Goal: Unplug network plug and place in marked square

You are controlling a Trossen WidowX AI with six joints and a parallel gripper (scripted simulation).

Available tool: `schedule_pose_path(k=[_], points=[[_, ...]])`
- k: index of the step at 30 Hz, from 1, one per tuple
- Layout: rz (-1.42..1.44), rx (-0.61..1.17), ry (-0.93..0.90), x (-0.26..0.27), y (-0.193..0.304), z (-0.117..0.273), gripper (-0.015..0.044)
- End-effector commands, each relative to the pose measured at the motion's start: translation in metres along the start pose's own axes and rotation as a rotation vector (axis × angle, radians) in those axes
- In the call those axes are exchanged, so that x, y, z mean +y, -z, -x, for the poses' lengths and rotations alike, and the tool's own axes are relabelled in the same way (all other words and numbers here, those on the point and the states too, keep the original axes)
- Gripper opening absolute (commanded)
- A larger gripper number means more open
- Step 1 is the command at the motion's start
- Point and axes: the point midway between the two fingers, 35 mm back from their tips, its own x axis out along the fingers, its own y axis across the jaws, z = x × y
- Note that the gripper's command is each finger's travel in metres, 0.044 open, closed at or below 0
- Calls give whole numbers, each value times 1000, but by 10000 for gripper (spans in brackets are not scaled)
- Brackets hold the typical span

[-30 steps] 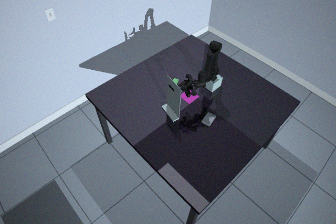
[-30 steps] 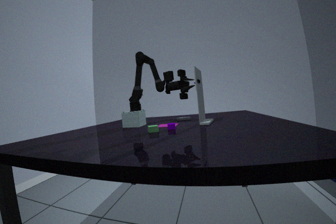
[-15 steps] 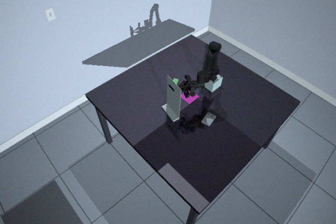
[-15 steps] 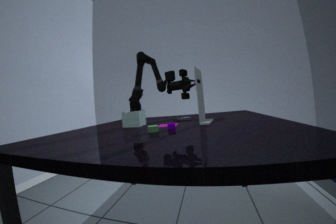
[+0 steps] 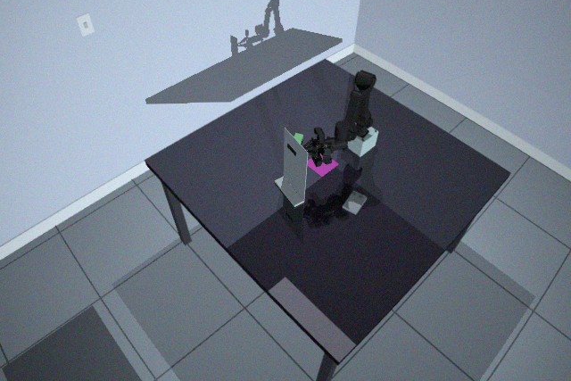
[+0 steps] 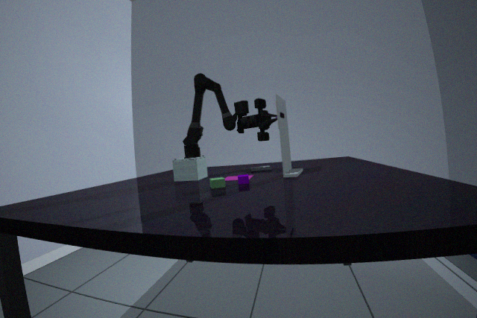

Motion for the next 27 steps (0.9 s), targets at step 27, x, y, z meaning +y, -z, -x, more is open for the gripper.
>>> schedule_pose_path(k=[27], points=[[4, -5, -3, 1, 5, 19, 0]])
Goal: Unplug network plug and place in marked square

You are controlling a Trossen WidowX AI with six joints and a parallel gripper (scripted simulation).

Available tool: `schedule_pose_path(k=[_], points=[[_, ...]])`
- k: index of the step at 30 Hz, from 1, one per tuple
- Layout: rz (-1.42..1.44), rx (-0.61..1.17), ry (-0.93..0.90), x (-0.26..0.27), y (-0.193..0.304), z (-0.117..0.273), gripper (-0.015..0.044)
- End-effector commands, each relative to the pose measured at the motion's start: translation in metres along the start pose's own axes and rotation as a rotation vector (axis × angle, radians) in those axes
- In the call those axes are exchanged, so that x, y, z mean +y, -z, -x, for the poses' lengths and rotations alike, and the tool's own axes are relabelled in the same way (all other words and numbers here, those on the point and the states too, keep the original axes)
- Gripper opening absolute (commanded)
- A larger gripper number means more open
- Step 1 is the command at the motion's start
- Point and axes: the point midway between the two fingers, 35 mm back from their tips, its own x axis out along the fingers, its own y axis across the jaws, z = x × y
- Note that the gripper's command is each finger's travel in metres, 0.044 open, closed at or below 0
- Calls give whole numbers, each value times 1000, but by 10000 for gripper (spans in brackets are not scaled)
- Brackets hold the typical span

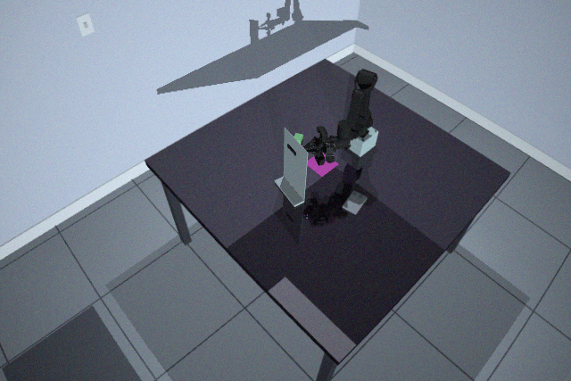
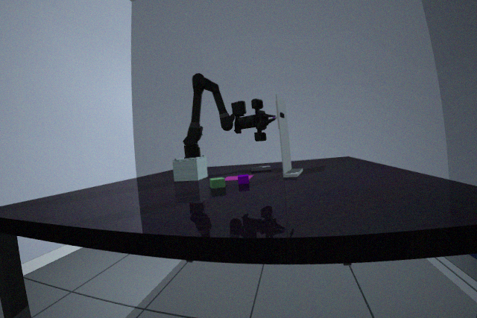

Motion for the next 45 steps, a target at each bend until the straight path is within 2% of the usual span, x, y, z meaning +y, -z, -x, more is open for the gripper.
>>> schedule_pose_path(k=[1, 45], points=[[5, -3, -3, 1, 2, 6, 0], [5, -3, -6, 2, -2, 36, 0]])
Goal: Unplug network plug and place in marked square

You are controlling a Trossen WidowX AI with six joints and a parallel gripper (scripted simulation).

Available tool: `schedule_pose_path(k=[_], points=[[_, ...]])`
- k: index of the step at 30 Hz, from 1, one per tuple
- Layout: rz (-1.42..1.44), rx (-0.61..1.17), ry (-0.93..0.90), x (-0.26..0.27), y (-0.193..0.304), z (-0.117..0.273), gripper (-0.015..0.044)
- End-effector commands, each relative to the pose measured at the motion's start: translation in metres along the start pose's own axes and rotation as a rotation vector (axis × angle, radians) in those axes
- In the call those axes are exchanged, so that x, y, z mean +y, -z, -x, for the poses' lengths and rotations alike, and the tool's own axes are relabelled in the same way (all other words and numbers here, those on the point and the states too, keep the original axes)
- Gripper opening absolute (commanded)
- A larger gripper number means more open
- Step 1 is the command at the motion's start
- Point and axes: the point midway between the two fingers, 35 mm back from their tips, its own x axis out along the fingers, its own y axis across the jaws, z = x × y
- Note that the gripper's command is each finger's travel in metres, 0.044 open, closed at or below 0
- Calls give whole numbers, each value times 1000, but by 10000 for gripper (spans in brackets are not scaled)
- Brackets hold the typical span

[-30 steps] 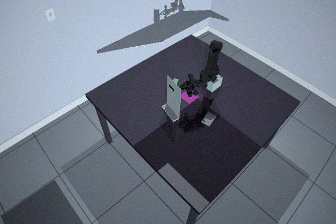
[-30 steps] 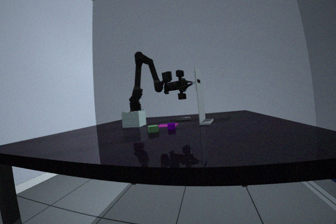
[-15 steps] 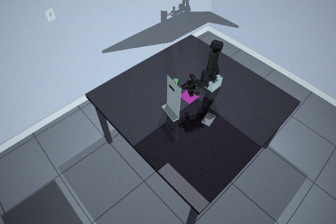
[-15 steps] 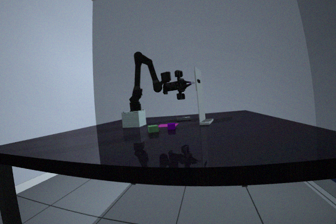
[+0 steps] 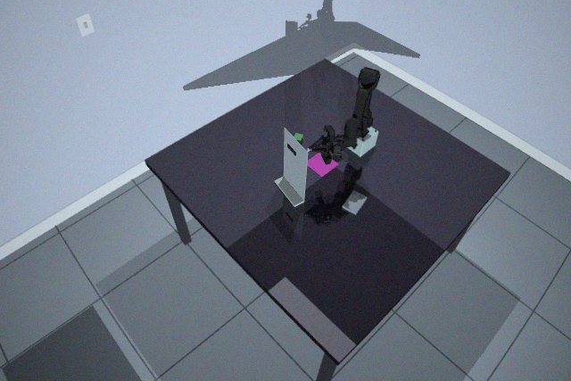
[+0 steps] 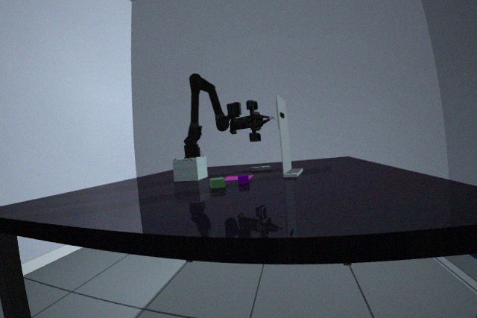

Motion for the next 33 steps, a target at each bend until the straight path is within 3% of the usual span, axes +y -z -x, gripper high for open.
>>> schedule_pose_path(k=[1, 33], points=[[3, 4, -4, 2, 2, 5, 0], [3, 4, -6, 2, 0, 25, 0]])
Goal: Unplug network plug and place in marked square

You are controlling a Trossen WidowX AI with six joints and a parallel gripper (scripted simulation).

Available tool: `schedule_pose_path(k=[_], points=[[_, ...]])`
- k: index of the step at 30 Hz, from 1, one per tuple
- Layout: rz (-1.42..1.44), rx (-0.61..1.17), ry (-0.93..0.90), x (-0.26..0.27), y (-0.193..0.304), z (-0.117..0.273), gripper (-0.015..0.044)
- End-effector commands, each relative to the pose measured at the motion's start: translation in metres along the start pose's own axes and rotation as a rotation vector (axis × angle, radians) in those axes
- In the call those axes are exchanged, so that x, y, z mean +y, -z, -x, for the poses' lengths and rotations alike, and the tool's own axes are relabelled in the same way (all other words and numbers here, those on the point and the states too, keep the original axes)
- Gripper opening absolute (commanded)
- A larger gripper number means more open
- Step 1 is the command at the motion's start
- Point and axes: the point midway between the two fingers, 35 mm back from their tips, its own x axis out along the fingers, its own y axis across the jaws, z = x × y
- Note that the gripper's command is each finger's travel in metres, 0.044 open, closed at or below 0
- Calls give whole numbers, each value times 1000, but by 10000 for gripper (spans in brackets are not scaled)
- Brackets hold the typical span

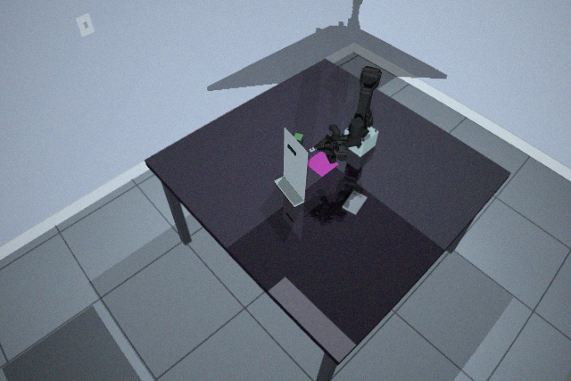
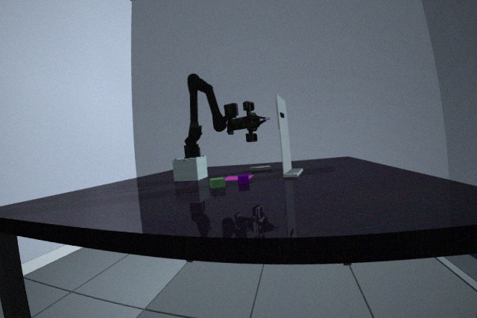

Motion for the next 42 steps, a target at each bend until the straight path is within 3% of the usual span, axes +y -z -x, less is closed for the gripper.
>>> schedule_pose_path(k=[1, 42], points=[[0, 4, -3, 2, 2, 4, 0], [1, 4, -3, -58, 23, 16, 0]])
